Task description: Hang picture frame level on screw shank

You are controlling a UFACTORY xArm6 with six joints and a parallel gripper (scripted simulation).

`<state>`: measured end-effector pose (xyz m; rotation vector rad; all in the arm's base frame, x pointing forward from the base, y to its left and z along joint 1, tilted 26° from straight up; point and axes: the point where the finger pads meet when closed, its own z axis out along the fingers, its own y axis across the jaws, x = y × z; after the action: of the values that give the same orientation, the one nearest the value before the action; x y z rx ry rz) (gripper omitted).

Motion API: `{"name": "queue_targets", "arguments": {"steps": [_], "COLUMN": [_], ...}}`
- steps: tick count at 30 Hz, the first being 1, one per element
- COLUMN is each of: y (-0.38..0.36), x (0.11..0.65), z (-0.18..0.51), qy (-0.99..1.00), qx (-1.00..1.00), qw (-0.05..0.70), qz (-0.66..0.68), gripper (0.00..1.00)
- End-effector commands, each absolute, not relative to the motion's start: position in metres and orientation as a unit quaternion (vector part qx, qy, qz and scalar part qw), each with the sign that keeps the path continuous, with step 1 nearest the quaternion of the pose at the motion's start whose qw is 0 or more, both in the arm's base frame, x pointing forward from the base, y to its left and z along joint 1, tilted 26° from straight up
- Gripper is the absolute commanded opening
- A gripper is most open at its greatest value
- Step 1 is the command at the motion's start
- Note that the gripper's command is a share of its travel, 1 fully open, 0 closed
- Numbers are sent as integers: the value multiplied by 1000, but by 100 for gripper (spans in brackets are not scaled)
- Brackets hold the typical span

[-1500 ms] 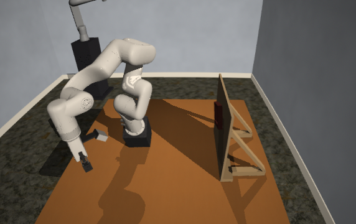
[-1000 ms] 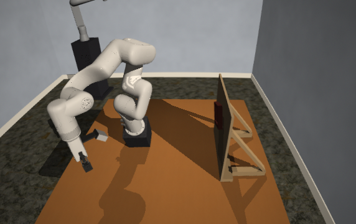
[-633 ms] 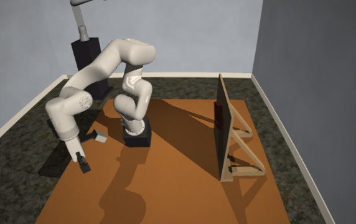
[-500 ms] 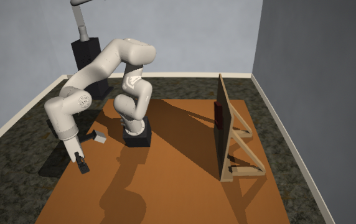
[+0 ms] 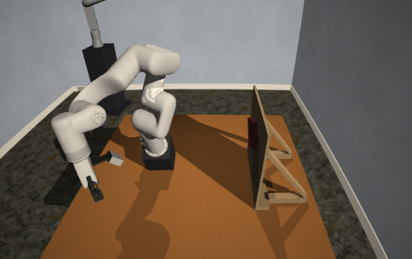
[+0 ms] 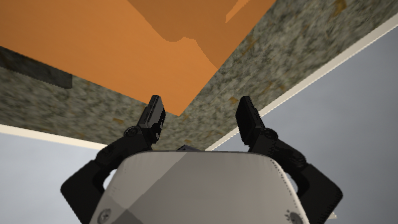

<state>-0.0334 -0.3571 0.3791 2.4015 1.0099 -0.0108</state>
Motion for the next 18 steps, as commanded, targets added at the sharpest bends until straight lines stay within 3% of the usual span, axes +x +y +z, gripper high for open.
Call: {"name": "queue_targets", "arguments": {"steps": [1, 18], "y": [-358, -361], "x": [-28, 39], "z": [379, 359], "qy": [375, 382], "qx": [888, 876], "qw": [268, 274], "qz": [4, 106], "gripper": [100, 100]}}
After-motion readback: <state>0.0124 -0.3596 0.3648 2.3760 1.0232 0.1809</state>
